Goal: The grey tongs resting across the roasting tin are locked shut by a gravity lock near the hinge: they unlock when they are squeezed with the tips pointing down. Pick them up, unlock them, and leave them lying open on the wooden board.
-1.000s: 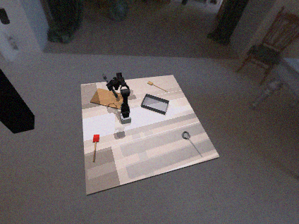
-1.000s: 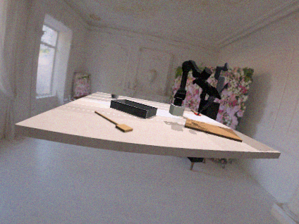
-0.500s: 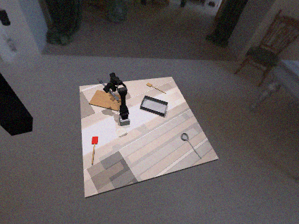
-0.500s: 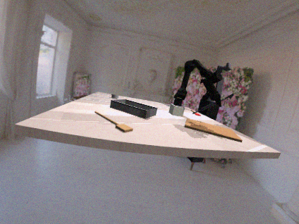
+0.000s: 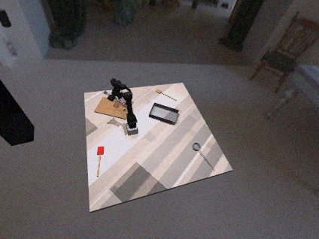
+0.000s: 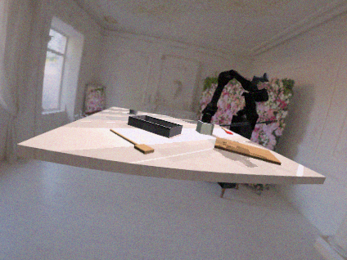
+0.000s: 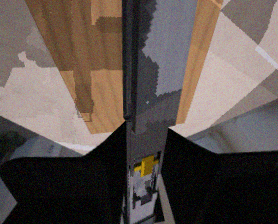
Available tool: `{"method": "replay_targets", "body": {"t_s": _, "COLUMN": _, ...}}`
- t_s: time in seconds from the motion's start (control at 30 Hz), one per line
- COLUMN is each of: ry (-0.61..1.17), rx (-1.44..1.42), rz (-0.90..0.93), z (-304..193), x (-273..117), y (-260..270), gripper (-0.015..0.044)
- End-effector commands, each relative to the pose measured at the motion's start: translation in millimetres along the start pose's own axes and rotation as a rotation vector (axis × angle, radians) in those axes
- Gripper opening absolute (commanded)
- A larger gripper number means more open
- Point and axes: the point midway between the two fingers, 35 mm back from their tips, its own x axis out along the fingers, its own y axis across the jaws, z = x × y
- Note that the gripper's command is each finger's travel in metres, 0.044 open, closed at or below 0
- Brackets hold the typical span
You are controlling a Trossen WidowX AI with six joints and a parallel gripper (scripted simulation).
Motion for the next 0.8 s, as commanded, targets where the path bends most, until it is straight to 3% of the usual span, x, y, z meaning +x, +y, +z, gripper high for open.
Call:
{"method": "replay_targets", "body": {"t_s": 0.0, "ry": -0.096, "rx": -0.032, "rz": 0.020, "z": -0.8, "x": 1.5, "y": -1.2, "gripper": -0.0150}}
{"method": "replay_targets", "body": {"t_s": 0.33, "ry": -0.333, "rx": -0.106, "rz": 0.048, "z": 6.7, "x": 7.3, "y": -7.5, "gripper": -0.0150}}
{"method": "replay_targets", "body": {"t_s": 0.77, "ry": -0.338, "rx": -0.107, "rz": 0.049, "z": 7.7, "x": 11.3, "y": -7.1, "gripper": -0.0150}}
